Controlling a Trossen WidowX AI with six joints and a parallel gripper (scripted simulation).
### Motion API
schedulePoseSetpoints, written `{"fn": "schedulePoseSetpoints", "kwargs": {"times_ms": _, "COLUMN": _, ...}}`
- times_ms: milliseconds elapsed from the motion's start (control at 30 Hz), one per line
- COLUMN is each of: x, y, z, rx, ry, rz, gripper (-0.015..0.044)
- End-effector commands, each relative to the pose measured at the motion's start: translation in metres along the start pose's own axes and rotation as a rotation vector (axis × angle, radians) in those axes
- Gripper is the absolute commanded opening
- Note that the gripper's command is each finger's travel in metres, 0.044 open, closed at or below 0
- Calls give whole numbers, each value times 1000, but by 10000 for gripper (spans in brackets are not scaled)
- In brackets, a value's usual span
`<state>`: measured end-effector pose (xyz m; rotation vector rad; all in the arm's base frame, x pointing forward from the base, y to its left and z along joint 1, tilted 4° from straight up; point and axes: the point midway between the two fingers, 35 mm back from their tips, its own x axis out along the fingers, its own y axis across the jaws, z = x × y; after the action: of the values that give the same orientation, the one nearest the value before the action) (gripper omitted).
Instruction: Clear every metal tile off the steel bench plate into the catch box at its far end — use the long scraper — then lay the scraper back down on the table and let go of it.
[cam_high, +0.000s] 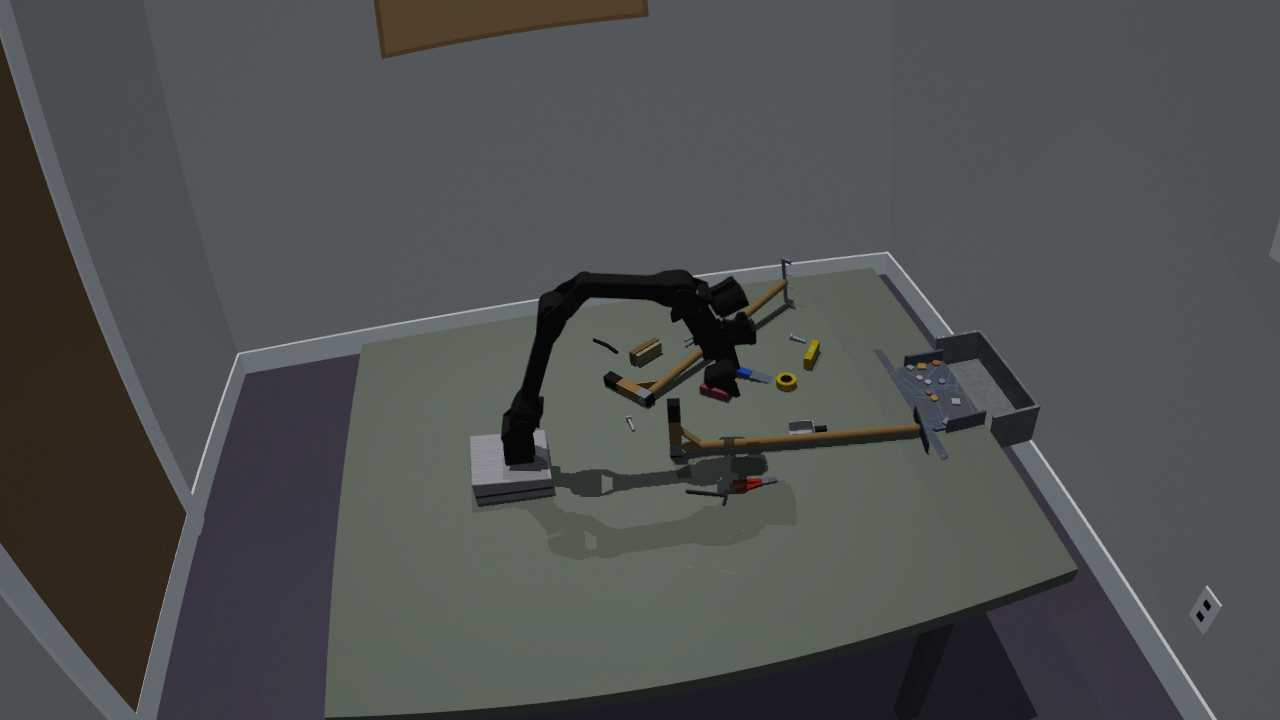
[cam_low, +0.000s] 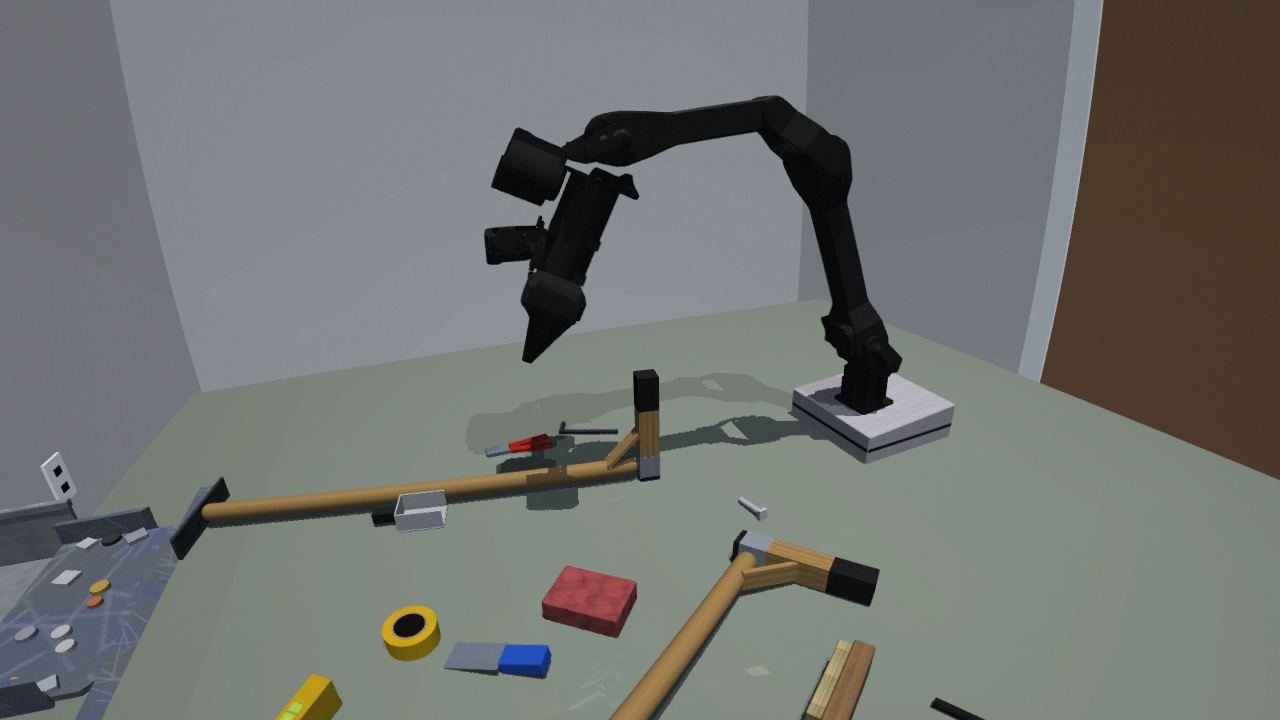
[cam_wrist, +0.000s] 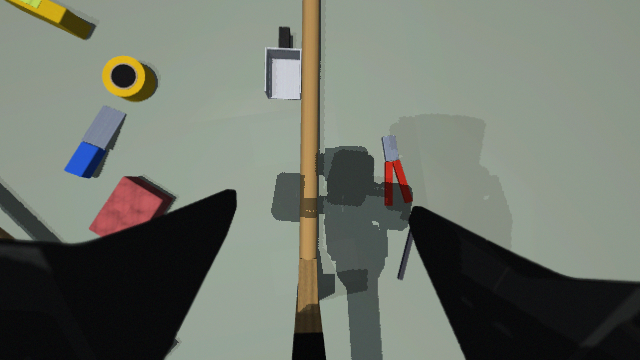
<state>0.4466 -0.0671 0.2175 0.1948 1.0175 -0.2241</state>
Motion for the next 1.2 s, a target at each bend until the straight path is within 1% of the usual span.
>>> {"fn": "schedulePoseSetpoints", "kwargs": {"times_ms": 0, "x": -7, "y": 0, "z": -8, "rx": -10, "ry": -9, "rz": -2, "gripper": 440}}
{"fn": "schedulePoseSetpoints", "kwargs": {"times_ms": 633, "x": -37, "y": 1, "z": -43, "rx": -30, "ry": -63, "rz": 7, "gripper": 440}}
{"fn": "schedulePoseSetpoints", "kwargs": {"times_ms": 1167, "x": -54, "y": -1, "z": -77, "rx": -46, "ry": -109, "rz": 15, "gripper": 440}}
